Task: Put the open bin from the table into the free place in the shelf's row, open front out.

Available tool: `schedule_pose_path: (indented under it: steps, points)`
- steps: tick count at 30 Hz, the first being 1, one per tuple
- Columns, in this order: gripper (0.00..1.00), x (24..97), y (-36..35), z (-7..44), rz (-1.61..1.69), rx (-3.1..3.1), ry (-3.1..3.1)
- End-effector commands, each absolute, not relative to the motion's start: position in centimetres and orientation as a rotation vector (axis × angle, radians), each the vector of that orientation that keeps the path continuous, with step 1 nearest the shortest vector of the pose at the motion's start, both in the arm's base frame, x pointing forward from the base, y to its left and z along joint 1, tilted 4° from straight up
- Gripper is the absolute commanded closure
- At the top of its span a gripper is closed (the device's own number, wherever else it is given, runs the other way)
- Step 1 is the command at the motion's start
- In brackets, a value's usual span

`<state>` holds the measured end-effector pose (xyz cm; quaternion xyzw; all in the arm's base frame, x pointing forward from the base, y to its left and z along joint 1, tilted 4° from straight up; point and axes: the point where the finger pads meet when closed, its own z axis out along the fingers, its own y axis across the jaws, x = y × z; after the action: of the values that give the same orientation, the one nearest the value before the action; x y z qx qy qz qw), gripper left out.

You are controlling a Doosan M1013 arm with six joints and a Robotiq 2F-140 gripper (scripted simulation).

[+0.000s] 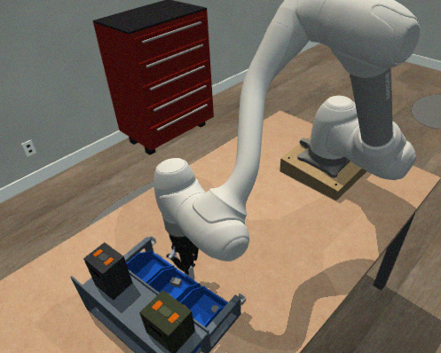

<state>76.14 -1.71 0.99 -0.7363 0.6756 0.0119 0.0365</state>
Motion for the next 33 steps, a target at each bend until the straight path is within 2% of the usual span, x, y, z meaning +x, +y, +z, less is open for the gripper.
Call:
schedule_pose_path:
  steps: [1,33]
  points:
    - [1.0,76.1,-1.7,1.0,0.037,-2.261,2.074]
    - [1.0,74.3,-2.0,2.8,0.037,-2.261,2.074]
